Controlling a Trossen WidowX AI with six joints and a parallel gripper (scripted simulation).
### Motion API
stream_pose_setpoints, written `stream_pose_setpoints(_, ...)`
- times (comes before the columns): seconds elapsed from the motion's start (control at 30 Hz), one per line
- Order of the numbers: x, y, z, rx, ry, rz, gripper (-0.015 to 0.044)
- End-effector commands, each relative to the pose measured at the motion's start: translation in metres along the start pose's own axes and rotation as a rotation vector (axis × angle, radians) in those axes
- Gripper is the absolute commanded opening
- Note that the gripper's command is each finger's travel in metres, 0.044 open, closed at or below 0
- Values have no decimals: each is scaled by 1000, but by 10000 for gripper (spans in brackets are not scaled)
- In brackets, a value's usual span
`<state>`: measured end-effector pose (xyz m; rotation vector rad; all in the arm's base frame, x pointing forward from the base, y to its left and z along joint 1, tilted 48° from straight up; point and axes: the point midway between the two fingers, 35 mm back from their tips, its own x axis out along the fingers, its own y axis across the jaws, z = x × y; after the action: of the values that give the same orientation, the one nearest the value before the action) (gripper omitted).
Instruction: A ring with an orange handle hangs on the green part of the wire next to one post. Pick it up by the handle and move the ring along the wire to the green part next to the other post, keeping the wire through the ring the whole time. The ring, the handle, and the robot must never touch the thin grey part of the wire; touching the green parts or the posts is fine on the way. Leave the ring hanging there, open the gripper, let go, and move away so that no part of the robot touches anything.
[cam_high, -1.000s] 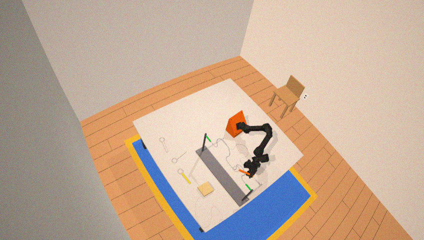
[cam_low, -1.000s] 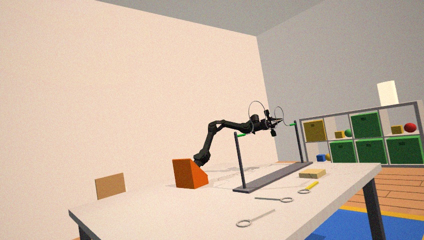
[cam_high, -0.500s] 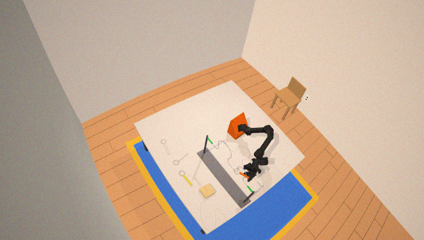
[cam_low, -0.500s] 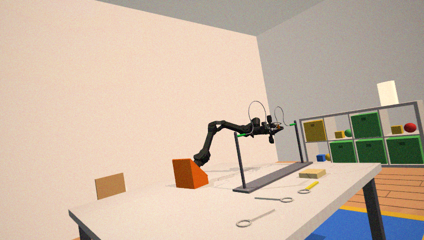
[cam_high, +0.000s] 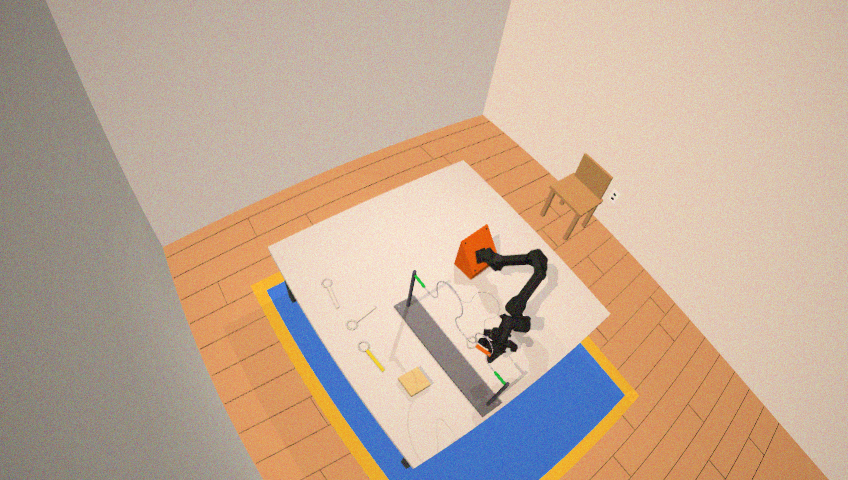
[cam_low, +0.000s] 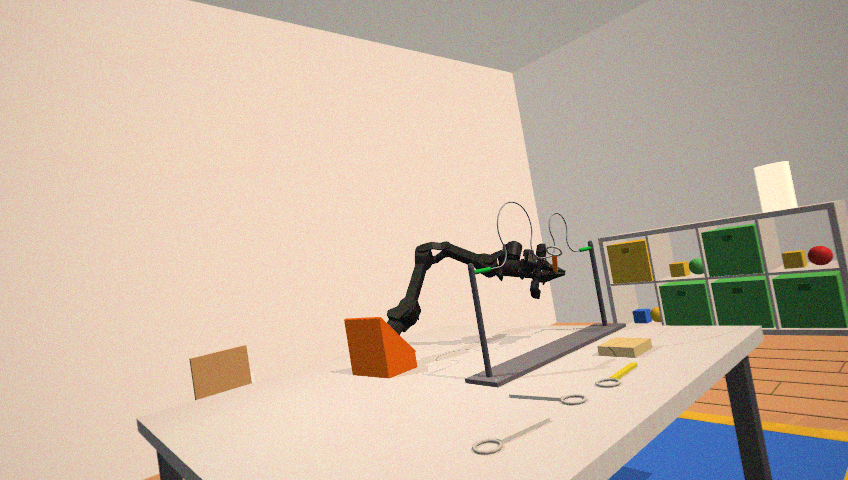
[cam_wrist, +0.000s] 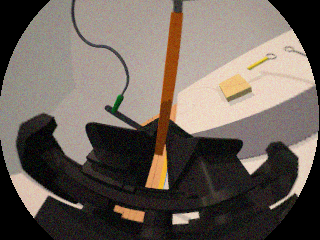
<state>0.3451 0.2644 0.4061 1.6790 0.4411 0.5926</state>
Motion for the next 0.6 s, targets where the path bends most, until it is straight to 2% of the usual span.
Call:
stream_pose_setpoints(0.0, -3, -18, 1, -105, 17, -59, -150)
stream_pose_setpoints(0.57, -19, -72, 17, -450, 61, -256, -150)
